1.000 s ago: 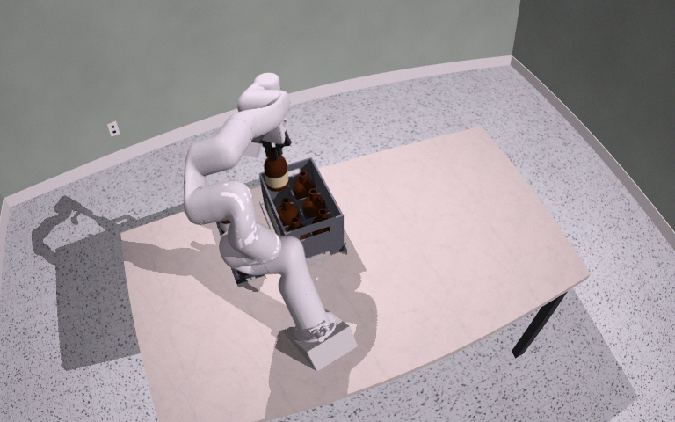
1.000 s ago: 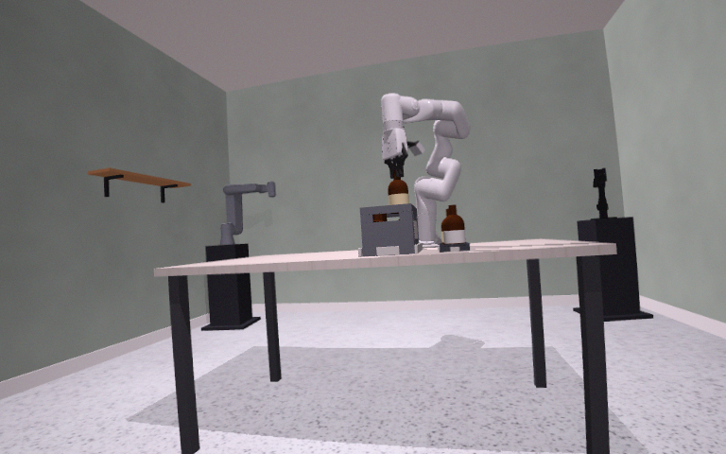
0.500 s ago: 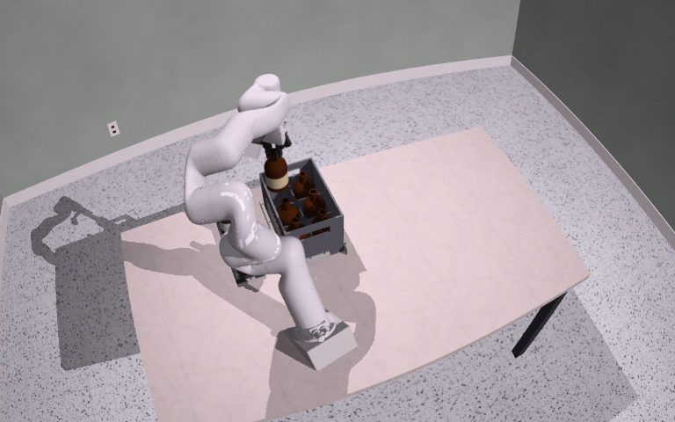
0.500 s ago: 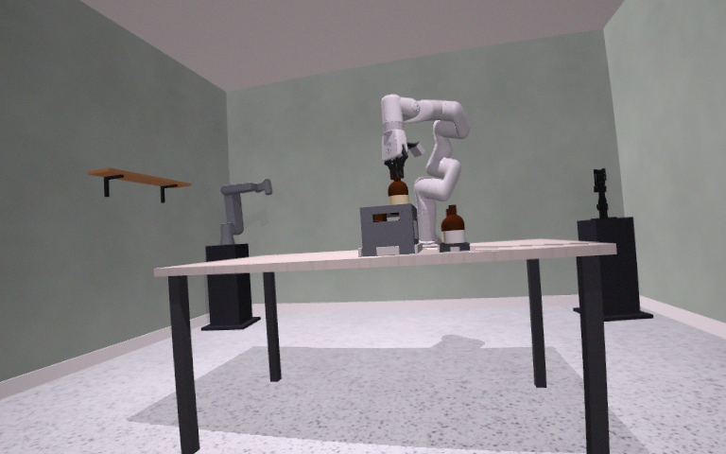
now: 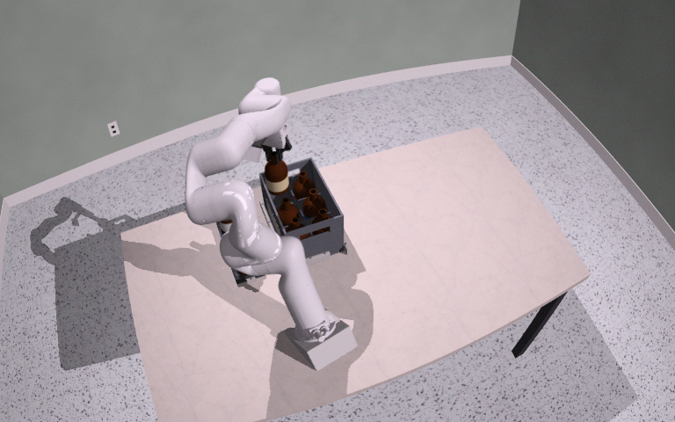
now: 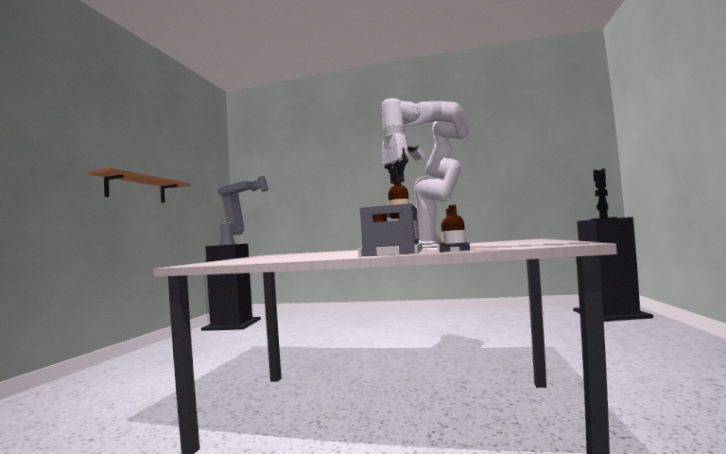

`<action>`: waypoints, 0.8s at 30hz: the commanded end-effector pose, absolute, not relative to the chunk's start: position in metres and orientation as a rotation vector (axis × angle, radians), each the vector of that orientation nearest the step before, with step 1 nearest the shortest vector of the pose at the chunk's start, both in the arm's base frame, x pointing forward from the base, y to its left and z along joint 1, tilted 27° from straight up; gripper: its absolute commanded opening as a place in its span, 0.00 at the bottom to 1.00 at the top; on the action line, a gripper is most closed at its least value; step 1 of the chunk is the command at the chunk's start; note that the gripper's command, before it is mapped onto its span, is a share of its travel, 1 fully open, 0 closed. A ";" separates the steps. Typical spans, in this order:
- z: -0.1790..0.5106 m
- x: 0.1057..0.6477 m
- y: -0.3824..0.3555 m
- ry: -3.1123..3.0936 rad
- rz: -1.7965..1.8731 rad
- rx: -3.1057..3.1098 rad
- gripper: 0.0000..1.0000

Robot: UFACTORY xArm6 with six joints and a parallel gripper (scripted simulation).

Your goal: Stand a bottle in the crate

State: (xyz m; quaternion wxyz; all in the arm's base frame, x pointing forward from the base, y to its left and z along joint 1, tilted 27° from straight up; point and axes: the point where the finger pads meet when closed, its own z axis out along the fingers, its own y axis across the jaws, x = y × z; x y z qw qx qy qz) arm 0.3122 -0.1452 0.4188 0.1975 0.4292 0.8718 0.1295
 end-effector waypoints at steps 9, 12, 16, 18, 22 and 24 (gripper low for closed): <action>0.408 0.319 -0.145 2.437 0.361 1.199 0.00; 0.406 0.320 -0.145 2.437 0.361 1.199 0.00; 0.405 0.321 -0.144 2.437 0.361 1.199 0.00; 0.404 0.321 -0.144 2.437 0.361 1.199 0.00; 0.402 0.322 -0.144 2.437 0.361 1.199 0.00; 0.402 0.322 -0.144 2.437 0.361 1.199 0.00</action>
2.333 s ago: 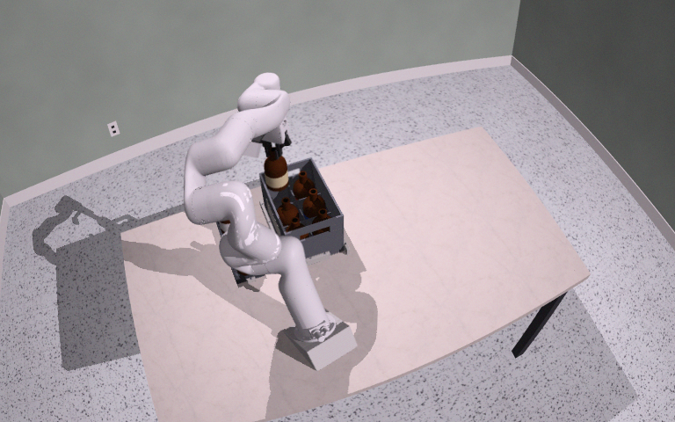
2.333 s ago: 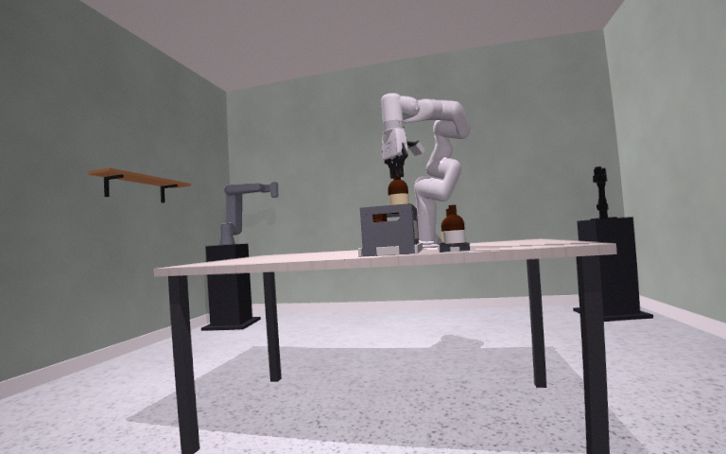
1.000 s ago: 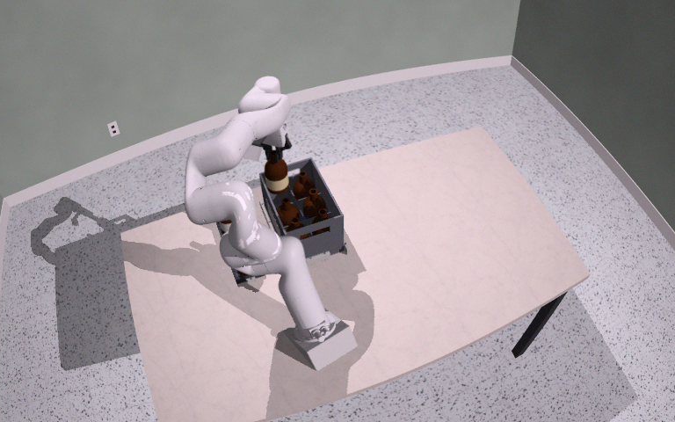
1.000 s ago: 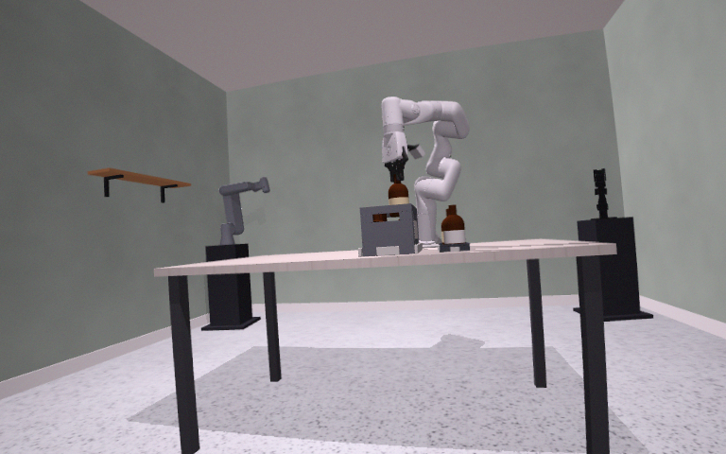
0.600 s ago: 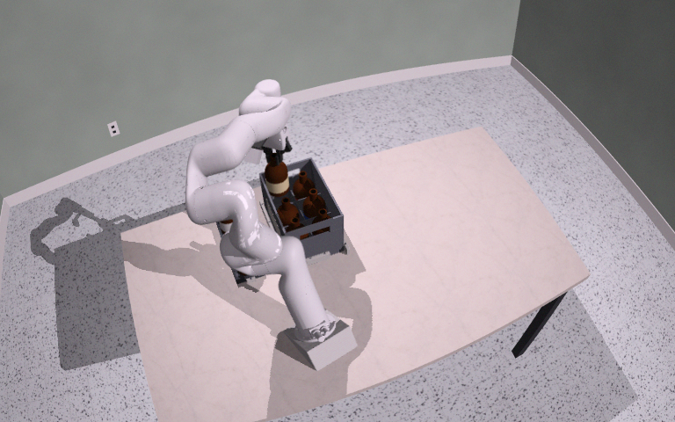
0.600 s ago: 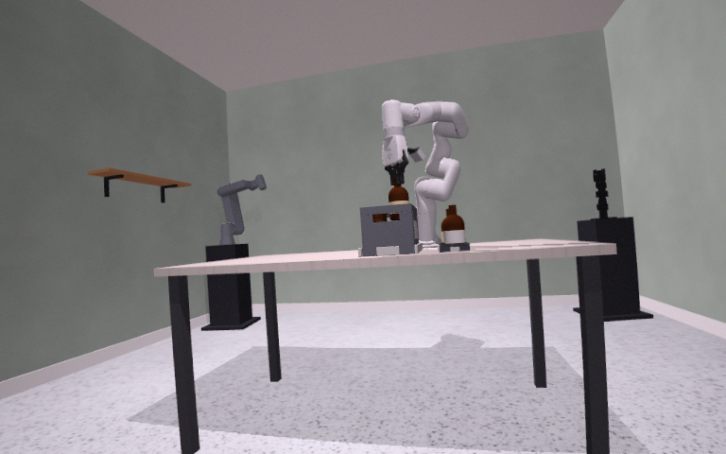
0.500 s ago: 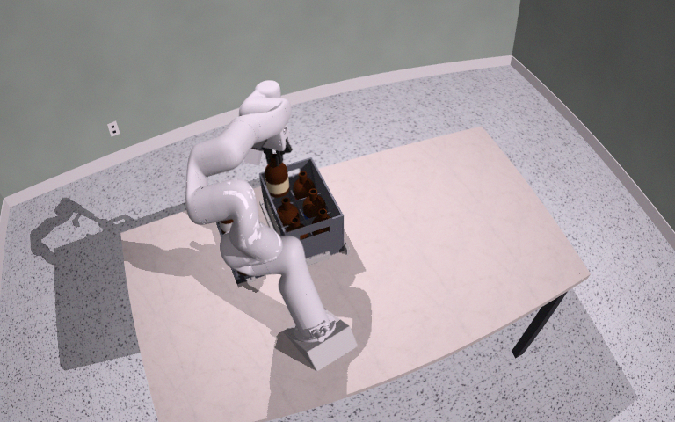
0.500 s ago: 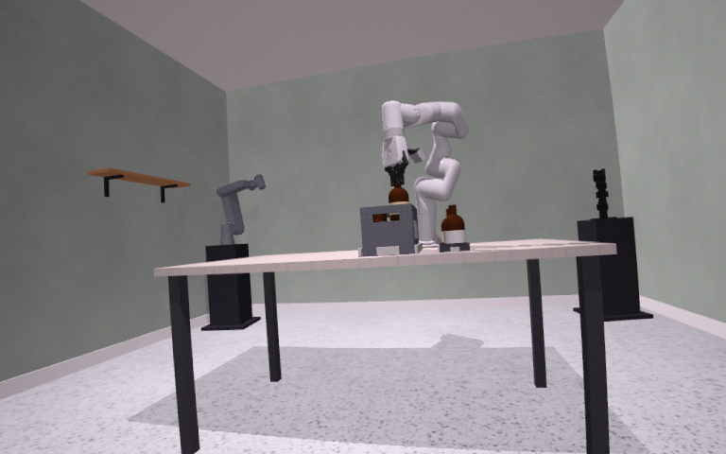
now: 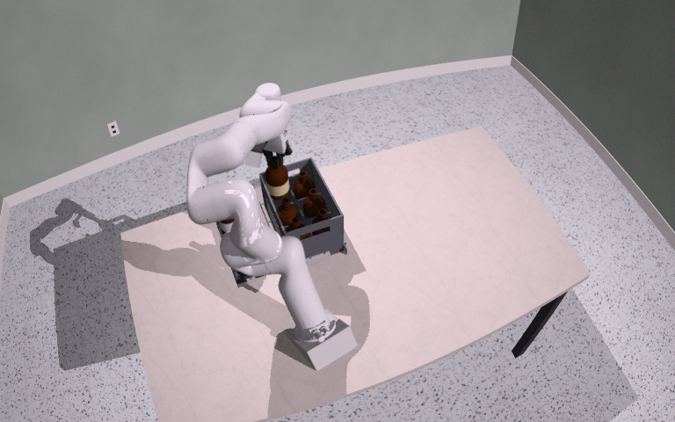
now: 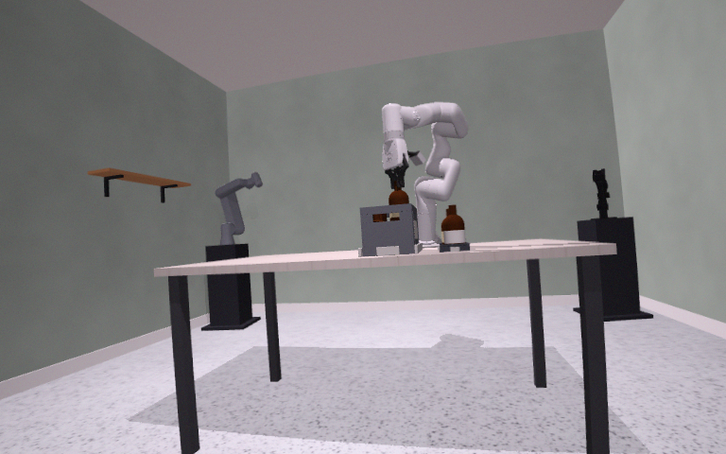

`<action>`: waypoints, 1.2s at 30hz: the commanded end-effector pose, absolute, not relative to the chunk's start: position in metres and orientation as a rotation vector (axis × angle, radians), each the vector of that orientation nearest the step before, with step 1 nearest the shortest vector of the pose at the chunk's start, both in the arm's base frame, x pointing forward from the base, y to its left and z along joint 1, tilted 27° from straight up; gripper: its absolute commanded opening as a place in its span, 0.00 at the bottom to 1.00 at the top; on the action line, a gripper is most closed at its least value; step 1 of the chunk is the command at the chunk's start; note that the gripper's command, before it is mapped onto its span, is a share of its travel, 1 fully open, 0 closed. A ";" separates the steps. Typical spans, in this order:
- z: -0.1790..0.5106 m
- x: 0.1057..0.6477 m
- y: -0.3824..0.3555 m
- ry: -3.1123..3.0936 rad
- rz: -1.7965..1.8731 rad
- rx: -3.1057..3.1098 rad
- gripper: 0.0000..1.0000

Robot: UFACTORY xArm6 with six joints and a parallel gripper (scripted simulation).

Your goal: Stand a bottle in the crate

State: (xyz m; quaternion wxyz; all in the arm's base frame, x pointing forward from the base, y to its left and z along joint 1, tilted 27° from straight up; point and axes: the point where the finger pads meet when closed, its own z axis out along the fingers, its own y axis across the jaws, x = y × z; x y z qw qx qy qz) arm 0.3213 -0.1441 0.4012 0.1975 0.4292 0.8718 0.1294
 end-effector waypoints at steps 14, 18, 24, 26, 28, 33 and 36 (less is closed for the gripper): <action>0.402 0.322 -0.144 2.437 0.361 1.199 0.00; 0.402 0.322 -0.144 2.437 0.361 1.199 0.00; 0.402 0.322 -0.144 2.437 0.361 1.199 0.00; 0.401 0.322 -0.144 2.437 0.361 1.199 0.00; 0.401 0.323 -0.144 2.437 0.361 1.199 0.00; 0.399 0.324 -0.144 2.437 0.361 1.199 0.00; 0.397 0.325 -0.144 2.437 0.361 1.199 0.00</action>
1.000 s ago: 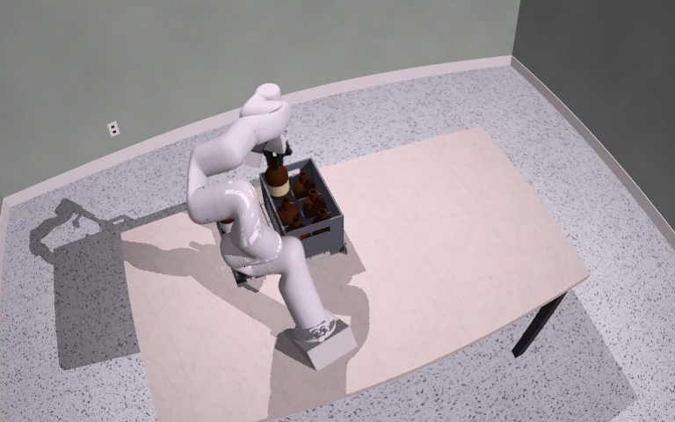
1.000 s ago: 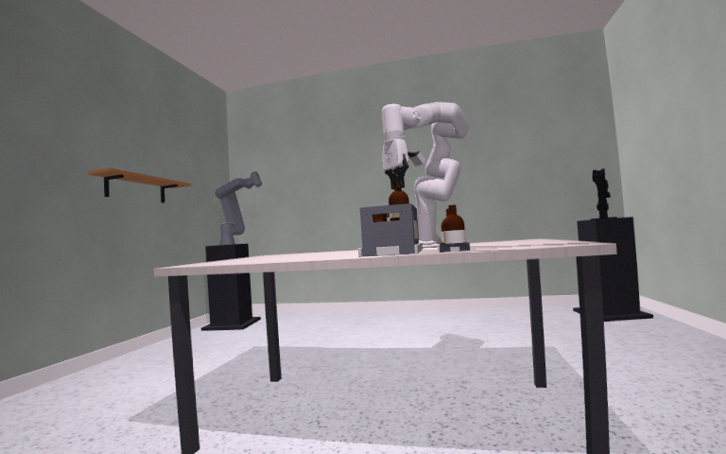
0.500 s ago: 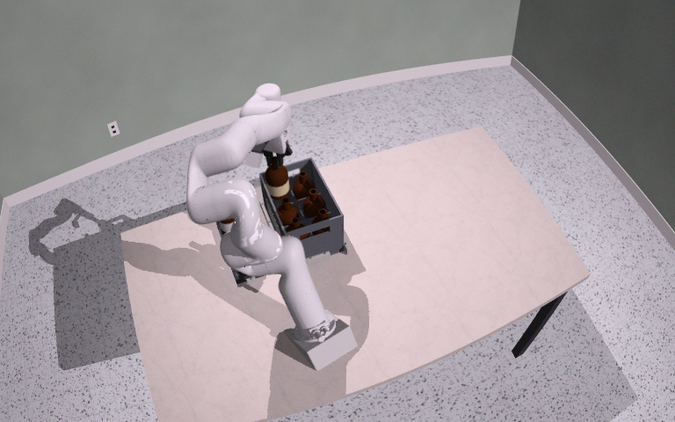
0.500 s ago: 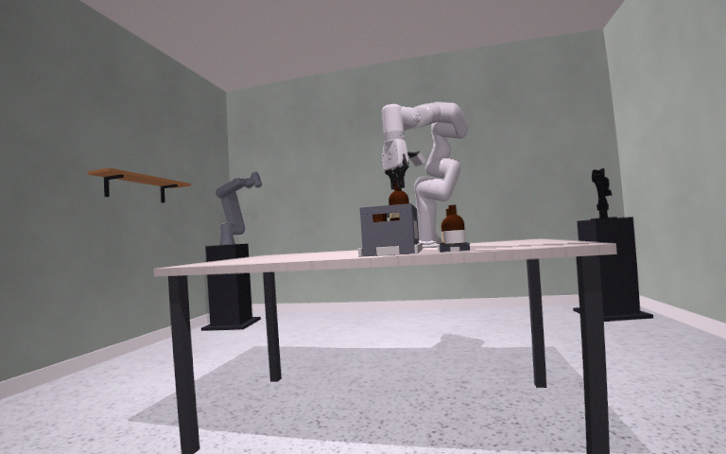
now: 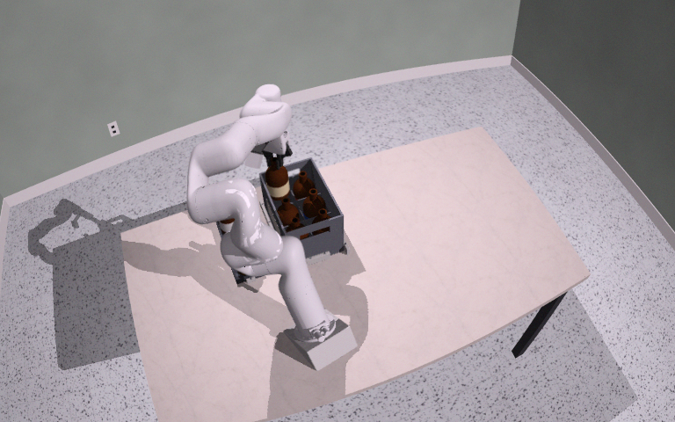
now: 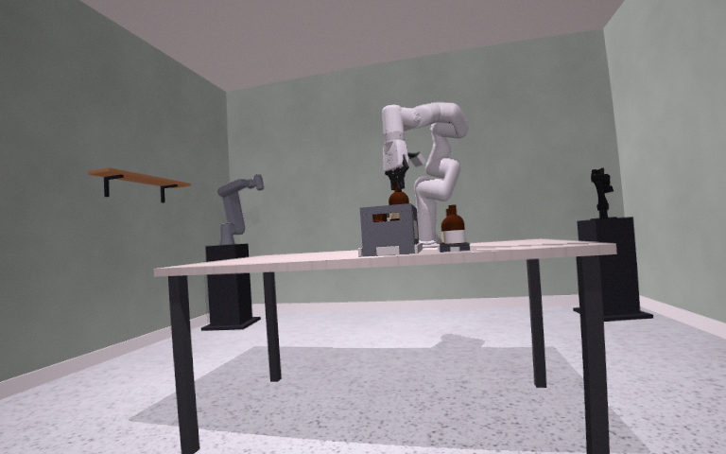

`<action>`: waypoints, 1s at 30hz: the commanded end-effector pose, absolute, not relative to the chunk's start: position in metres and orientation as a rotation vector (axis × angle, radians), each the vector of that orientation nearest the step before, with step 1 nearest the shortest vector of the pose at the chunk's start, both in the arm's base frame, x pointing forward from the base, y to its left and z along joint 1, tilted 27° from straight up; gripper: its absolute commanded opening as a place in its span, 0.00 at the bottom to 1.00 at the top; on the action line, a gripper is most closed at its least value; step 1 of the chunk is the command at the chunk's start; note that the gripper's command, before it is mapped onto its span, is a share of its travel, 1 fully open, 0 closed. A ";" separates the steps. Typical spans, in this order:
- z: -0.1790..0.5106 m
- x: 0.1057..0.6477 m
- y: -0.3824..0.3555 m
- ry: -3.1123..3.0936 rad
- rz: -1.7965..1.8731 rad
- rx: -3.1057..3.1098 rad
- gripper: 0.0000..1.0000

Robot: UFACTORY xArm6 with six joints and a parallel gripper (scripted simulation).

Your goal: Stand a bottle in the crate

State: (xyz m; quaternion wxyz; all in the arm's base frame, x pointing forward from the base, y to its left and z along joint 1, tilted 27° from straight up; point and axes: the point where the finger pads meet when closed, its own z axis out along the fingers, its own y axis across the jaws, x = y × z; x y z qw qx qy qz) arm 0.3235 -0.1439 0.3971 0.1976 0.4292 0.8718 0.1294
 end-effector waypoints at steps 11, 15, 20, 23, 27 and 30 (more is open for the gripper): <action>0.388 0.329 -0.144 2.437 0.361 1.199 0.00; 0.384 0.331 -0.143 2.437 0.361 1.199 0.00; 0.378 0.334 -0.143 2.437 0.361 1.199 0.00; 0.377 0.335 -0.143 2.437 0.361 1.199 0.00; 0.374 0.337 -0.143 2.437 0.361 1.199 0.00; 0.371 0.338 -0.143 2.437 0.361 1.199 0.00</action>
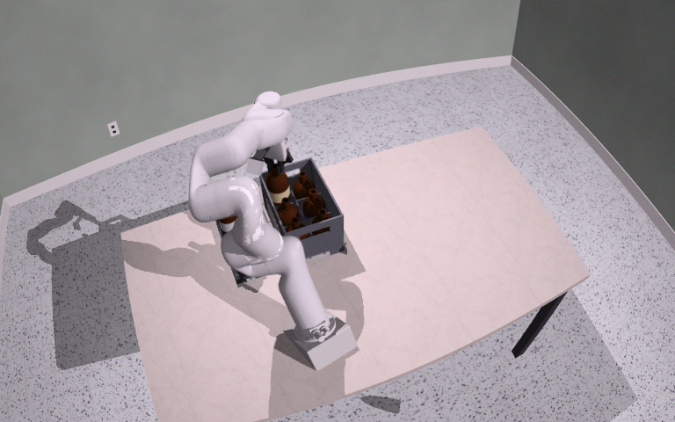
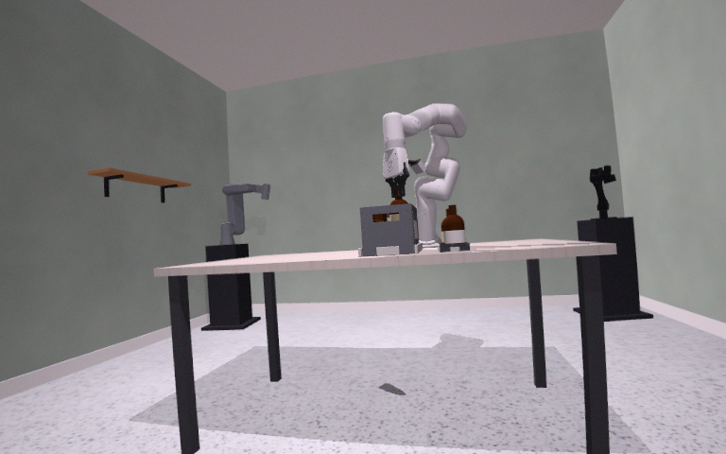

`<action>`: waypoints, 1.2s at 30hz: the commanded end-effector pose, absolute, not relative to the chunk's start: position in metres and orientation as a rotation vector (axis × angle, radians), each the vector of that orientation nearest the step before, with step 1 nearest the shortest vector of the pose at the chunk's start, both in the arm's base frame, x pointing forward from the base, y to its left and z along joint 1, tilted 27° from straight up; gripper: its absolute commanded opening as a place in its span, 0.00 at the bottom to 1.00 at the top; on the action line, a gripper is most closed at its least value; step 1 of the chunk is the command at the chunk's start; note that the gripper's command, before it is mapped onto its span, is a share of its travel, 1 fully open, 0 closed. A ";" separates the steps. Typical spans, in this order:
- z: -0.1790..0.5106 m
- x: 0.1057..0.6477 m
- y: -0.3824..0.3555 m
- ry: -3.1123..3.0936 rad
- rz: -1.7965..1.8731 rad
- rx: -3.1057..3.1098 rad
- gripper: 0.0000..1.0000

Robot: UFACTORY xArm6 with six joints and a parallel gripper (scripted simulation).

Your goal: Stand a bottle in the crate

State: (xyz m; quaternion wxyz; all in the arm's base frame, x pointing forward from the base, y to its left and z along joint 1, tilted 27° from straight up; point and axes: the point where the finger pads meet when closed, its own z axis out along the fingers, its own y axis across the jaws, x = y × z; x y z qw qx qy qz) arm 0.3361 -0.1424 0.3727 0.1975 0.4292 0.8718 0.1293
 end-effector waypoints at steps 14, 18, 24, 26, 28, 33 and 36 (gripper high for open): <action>0.366 0.341 -0.142 2.437 0.361 1.199 0.00; 0.366 0.341 -0.142 2.437 0.361 1.199 0.00; 0.366 0.341 -0.142 2.437 0.361 1.199 0.00; 0.366 0.341 -0.142 2.437 0.361 1.199 0.00; 0.366 0.341 -0.142 2.437 0.361 1.199 0.00; 0.366 0.341 -0.142 2.437 0.361 1.199 0.00; 0.366 0.341 -0.142 2.437 0.361 1.199 0.00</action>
